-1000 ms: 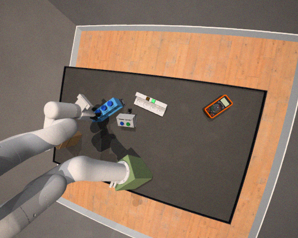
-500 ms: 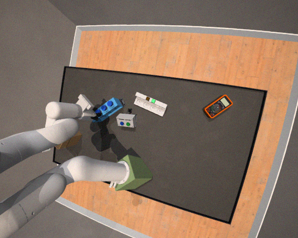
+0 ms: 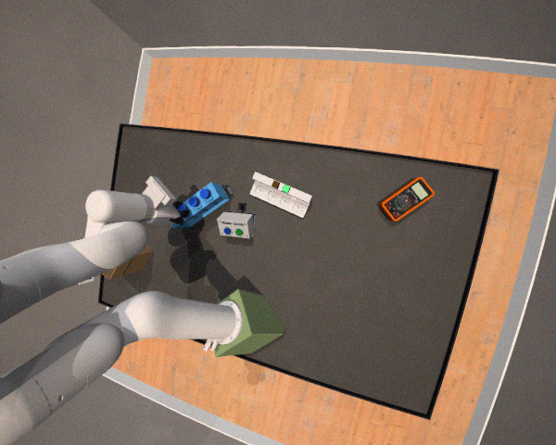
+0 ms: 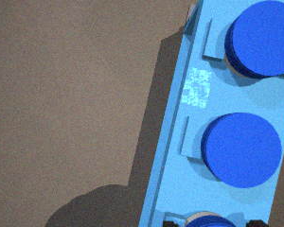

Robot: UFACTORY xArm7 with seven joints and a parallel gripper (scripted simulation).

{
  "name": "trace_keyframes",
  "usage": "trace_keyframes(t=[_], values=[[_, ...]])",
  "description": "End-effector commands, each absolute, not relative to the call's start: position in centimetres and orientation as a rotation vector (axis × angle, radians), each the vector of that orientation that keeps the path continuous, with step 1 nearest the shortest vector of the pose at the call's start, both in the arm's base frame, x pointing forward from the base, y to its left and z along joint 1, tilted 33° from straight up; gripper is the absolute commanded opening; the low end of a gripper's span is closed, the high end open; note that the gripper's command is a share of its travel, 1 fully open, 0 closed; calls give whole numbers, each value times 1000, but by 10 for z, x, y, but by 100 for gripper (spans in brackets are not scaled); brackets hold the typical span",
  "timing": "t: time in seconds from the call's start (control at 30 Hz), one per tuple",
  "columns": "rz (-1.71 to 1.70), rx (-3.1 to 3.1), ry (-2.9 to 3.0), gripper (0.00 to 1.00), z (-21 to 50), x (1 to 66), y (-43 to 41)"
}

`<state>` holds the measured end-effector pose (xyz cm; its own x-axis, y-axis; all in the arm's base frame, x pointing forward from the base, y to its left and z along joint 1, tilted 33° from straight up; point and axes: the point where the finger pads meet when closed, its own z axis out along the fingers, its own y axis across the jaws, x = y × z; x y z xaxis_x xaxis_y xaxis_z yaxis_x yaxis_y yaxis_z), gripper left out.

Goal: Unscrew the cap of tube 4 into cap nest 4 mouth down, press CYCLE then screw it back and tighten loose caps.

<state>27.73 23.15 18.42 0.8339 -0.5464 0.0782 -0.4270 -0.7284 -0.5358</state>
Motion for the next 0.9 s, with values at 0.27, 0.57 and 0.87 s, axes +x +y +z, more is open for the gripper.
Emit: trace_keyframes(t=[0.27, 0.57, 0.87], values=[[-281, -2453, 836, 0, 185, 278, 232], [-230, -2381, 1003, 0, 186, 278, 232], [-163, -2273, 1208, 0, 185, 278, 232]])
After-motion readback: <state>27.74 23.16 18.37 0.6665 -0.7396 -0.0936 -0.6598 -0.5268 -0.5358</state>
